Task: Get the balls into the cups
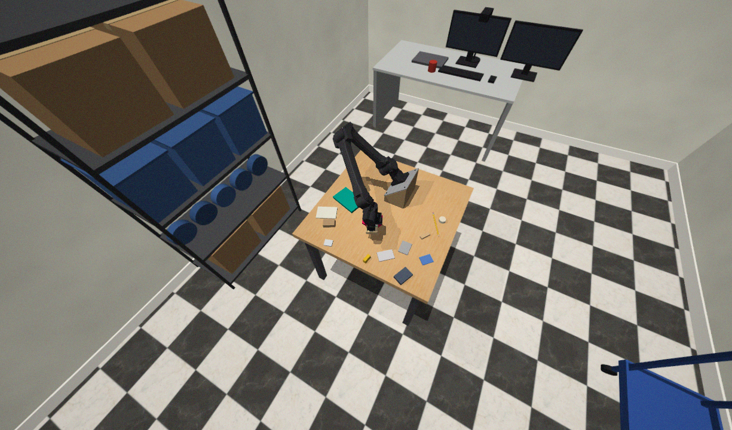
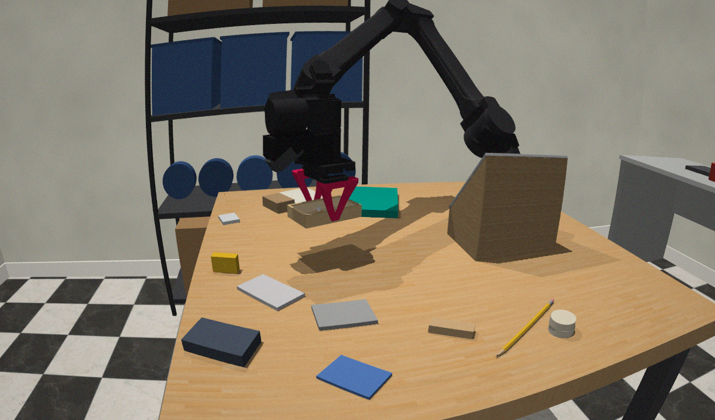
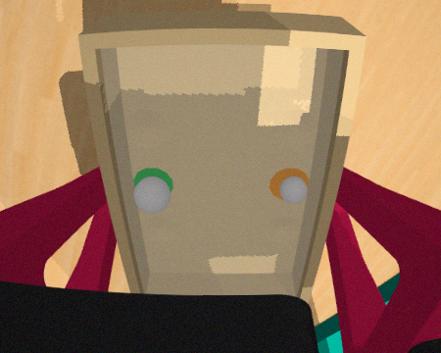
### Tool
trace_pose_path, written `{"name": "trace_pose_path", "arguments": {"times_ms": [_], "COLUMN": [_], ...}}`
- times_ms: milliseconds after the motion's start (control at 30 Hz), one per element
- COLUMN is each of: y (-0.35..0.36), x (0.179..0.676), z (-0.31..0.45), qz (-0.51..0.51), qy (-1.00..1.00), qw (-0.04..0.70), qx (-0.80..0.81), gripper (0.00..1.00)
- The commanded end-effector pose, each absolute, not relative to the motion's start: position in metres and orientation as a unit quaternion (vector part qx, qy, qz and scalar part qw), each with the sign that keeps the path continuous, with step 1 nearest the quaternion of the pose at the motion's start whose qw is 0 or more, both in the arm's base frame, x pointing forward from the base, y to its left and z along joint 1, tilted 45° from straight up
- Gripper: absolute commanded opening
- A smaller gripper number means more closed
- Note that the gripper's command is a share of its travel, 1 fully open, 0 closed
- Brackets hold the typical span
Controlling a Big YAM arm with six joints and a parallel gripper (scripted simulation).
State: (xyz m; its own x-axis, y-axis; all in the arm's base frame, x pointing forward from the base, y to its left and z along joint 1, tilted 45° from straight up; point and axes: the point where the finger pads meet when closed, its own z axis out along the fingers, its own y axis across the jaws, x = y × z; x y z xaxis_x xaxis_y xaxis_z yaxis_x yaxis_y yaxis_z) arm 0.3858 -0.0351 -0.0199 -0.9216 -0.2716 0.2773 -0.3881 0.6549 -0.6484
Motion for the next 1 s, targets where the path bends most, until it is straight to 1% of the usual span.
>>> {"name": "trace_pose_path", "arguments": {"times_ms": [0,967], "y": [-0.0249,-0.024], "x": [0.4024,0.4047], "z": [-0.0089,-0.0106], "qz": [0.376,0.376], "qy": [-0.907,-0.907], "qw": [0.059,0.06], "qx": [0.181,0.181], "gripper": [0.7,0.7]}}
